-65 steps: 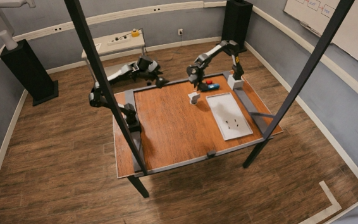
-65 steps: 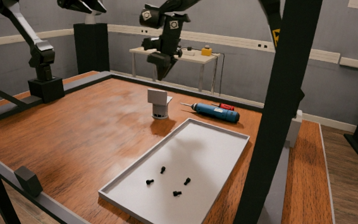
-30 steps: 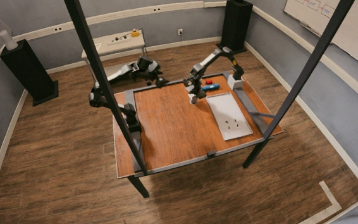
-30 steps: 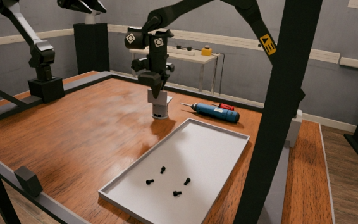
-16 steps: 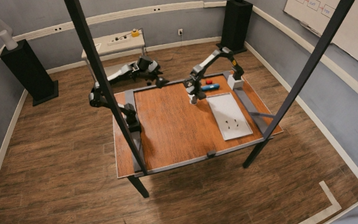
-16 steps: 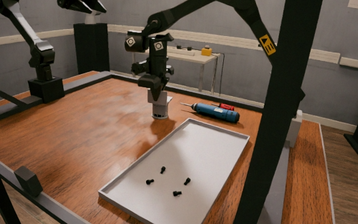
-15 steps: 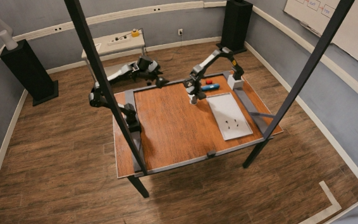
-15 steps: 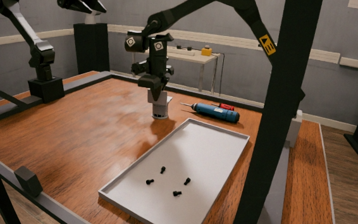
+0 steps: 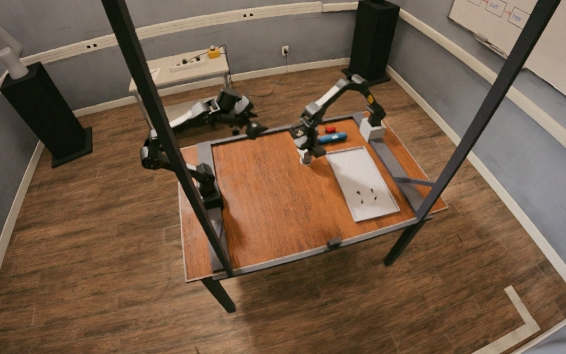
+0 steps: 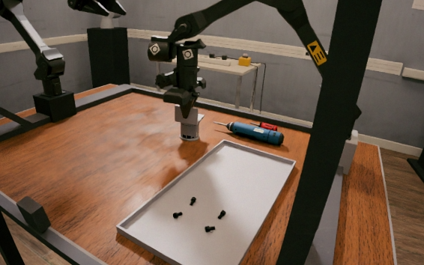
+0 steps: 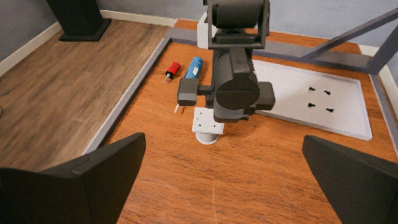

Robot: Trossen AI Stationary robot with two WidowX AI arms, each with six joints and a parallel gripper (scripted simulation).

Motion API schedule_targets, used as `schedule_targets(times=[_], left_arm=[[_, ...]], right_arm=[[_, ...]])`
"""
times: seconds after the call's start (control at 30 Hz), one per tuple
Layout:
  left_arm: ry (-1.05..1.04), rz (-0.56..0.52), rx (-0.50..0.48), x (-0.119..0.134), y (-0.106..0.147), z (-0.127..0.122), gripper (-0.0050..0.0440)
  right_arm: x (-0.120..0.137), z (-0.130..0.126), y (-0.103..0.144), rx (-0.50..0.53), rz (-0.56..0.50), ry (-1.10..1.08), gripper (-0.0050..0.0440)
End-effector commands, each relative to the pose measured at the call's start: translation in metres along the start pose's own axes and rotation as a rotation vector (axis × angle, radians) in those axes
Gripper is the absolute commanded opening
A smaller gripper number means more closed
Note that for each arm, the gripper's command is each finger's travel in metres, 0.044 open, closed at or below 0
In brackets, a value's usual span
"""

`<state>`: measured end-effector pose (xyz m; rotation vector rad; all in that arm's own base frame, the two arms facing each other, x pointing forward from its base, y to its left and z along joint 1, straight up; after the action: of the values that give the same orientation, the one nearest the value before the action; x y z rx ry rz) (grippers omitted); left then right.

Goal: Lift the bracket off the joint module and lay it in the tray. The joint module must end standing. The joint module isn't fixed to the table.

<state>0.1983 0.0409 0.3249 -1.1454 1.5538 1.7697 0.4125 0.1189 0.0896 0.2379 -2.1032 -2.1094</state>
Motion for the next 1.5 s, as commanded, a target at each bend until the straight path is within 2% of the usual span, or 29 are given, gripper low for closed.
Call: schedule_targets(times=[0.0, 0.5, 0.7, 0.87, 1.47], left_arm=[[0.001, -0.014, 0.002, -0.003, 0.003, 0.000, 0.0440], [0.001, -0.014, 0.002, -0.003, 0.003, 0.000, 0.0440], [0.001, -0.014, 0.002, -0.003, 0.003, 0.000, 0.0440], [0.001, -0.014, 0.002, -0.003, 0.003, 0.000, 0.0440], [0.001, -0.014, 0.002, -0.003, 0.003, 0.000, 0.0440]], right_arm=[[-0.002, 0.000, 0.011, 0.000, -0.031, -0.002, 0.0000], [-0.006, 0.000, 0.012, 0.001, -0.024, -0.002, -0.0005], [-0.009, 0.000, 0.031, 0.000, -0.036, -0.002, -0.0050], [-0.007, 0.000, 0.050, -0.001, -0.058, -0.002, -0.0050], [0.001, 0.000, 0.043, 0.000, -0.032, -0.002, -0.0050]])
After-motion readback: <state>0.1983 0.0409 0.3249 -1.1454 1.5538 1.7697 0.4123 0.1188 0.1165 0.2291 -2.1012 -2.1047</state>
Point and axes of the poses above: on each arm, the point midway between the two fingers, 35 mm back from their tips, its own y axis back along the fingers, its own z axis across the jaws, x = y × z, the point moved 7 cm from there along y, back along the fingers, and after that the axes turned 1 degree about y, right-handed, at the moved point
